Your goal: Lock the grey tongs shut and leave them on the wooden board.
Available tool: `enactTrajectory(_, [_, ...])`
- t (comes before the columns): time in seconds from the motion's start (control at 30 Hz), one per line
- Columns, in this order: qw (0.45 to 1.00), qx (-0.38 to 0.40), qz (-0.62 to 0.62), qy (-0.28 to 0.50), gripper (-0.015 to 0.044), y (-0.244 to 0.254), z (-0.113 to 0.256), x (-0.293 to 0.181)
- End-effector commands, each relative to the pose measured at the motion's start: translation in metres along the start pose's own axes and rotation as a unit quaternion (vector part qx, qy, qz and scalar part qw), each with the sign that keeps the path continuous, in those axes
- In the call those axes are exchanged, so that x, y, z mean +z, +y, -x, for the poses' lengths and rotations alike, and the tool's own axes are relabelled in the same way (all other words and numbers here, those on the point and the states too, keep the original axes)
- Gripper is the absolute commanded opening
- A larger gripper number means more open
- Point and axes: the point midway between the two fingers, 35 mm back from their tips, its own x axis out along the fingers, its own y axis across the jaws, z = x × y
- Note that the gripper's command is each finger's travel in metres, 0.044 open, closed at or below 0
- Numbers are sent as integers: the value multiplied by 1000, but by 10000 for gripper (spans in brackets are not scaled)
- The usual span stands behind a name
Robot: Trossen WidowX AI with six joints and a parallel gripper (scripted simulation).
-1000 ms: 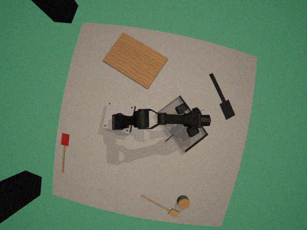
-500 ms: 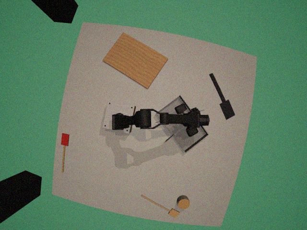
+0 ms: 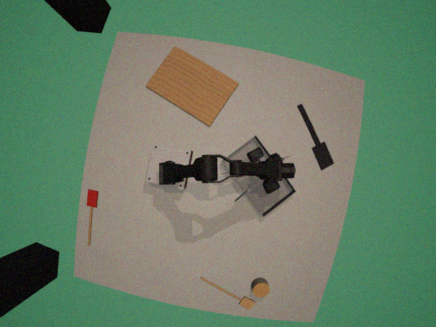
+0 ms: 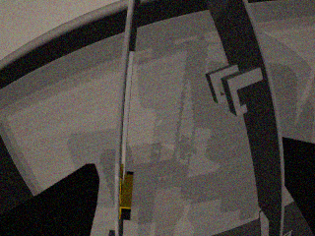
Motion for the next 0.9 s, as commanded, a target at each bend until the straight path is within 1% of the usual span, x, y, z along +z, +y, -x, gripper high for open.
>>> enactTrajectory(0.0, [1000,1,-3,2,440,1,-7,-2])
enactTrajectory(0.07, [1000,1,-3,2,440,1,-8,-2])
enactTrajectory(0.17, [1000,0,0,1,361,0,-4,-1])
enactTrajectory(0.87, [1000,0,0,1,221,0,-4,-1])
